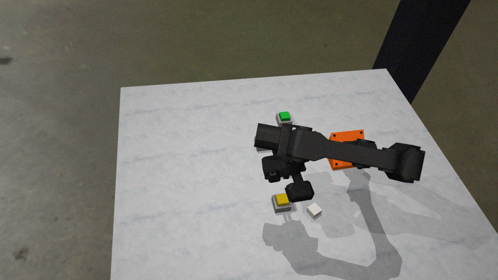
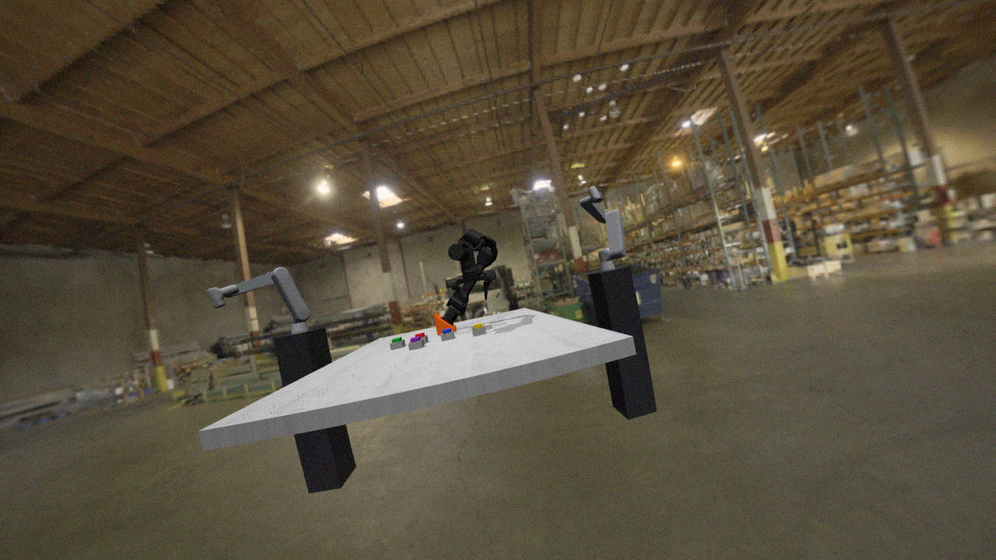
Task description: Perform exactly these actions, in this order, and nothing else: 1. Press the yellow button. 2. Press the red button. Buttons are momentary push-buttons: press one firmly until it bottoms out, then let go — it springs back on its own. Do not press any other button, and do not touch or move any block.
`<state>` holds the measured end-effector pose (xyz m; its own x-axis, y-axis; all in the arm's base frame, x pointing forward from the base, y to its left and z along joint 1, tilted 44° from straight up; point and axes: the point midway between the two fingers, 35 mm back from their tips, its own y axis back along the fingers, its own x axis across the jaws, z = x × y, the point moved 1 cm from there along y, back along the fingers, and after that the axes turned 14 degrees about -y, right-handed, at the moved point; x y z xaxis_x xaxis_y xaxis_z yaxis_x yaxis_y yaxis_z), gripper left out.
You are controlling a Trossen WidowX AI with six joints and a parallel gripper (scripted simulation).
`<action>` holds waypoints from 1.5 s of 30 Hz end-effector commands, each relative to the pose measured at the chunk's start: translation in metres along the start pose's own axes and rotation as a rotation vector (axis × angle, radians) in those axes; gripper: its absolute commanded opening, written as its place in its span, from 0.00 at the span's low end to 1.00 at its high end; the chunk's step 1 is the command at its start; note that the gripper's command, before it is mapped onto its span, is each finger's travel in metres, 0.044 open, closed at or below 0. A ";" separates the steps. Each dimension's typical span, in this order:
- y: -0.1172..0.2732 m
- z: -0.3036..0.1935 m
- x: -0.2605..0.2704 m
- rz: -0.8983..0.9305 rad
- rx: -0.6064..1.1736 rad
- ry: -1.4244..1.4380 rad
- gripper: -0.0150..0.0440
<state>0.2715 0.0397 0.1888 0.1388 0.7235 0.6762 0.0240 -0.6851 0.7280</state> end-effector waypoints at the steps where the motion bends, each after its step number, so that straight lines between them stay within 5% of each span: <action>1: 0.002 -0.002 -0.010 0.009 0.020 -0.045 0.93; 9: -0.057 -0.003 -0.009 0.012 0.018 -0.044 0.62; 17: -0.059 -0.003 -0.009 0.012 0.019 -0.044 0.29; 45: -0.086 -0.003 -0.008 0.013 0.018 -0.043 0.29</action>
<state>0.2660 0.0884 0.1253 0.1764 0.7136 0.6779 0.0396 -0.6933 0.7195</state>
